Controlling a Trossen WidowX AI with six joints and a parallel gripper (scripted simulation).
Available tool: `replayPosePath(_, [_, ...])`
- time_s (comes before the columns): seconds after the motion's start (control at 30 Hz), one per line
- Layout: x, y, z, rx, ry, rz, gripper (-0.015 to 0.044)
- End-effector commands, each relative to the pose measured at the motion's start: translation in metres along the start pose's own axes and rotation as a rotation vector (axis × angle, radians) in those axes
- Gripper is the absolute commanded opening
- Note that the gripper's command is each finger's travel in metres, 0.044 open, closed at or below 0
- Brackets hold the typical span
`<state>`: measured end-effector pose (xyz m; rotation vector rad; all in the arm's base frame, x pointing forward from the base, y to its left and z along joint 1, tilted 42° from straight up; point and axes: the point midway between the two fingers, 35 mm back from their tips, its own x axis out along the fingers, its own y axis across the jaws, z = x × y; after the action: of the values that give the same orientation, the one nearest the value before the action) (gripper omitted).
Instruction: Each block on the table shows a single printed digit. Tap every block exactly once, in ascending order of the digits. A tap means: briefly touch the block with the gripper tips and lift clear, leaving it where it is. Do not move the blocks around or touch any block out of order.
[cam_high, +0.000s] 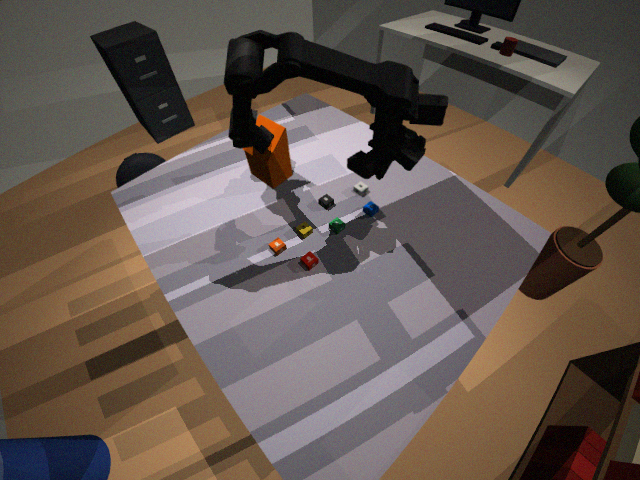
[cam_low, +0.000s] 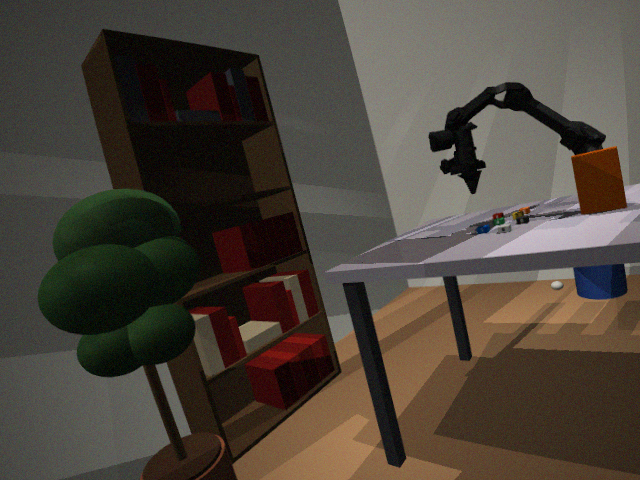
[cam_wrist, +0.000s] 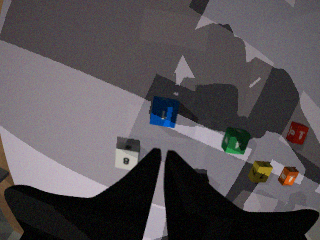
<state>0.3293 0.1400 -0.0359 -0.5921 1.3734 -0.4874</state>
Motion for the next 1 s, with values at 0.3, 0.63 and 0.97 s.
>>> replayPosePath(0.3, [0.001,-0.116,-0.038,0.001,0.028,-0.017,0.002])
replayPosePath(0.63, [0.06,-0.116,-0.038,0.001,0.027,-0.018,0.002])
replayPosePath(0.97, [0.084,-0.118,-0.041,0.001,0.027,-0.022,0.002])
